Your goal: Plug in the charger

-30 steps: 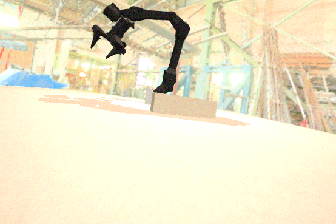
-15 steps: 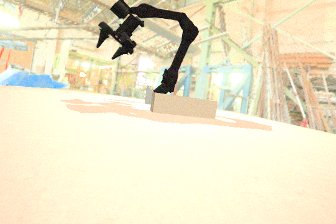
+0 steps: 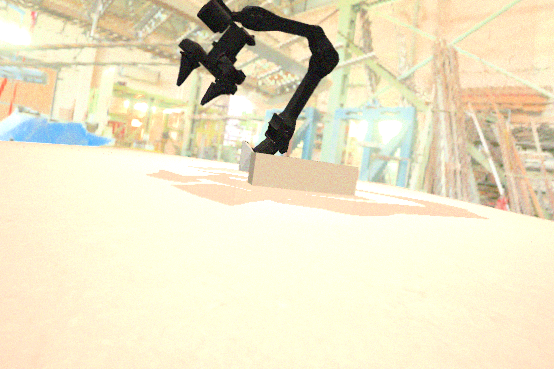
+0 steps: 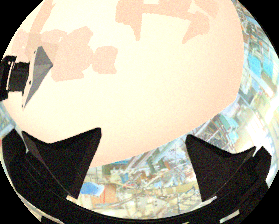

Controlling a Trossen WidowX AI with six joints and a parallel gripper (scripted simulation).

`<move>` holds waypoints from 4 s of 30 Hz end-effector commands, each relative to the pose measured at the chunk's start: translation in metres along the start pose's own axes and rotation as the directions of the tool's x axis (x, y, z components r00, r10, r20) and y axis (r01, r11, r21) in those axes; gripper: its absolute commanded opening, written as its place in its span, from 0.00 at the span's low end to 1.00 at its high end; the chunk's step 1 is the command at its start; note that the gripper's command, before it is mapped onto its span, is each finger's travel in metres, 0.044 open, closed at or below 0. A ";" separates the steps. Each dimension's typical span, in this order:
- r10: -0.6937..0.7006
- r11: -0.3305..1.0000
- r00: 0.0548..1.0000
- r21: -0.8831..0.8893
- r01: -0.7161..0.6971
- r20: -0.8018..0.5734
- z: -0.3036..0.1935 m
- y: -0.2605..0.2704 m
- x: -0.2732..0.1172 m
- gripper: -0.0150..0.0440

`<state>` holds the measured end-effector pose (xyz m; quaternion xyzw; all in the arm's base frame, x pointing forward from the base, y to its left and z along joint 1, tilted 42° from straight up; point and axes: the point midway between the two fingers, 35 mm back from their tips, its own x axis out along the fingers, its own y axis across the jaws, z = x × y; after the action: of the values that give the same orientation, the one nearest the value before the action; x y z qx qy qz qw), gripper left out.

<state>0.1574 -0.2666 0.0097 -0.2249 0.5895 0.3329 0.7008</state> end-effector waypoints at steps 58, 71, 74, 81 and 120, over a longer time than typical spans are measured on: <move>0.269 0.952 0.899 -0.235 -0.195 0.346 0.245 0.120 -0.031 1.00; 0.269 0.952 0.899 -0.235 -0.194 0.346 0.251 0.124 -0.016 1.00; 0.268 0.953 0.899 -0.235 -0.194 0.346 0.253 0.125 -0.012 1.00; 0.268 0.953 0.899 -0.235 -0.194 0.346 0.258 0.128 -0.002 1.00; 0.264 0.953 0.900 -0.236 -0.189 0.346 0.267 0.134 0.016 0.34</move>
<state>0.2415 0.0171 0.0581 -0.1547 0.4320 0.5060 0.7304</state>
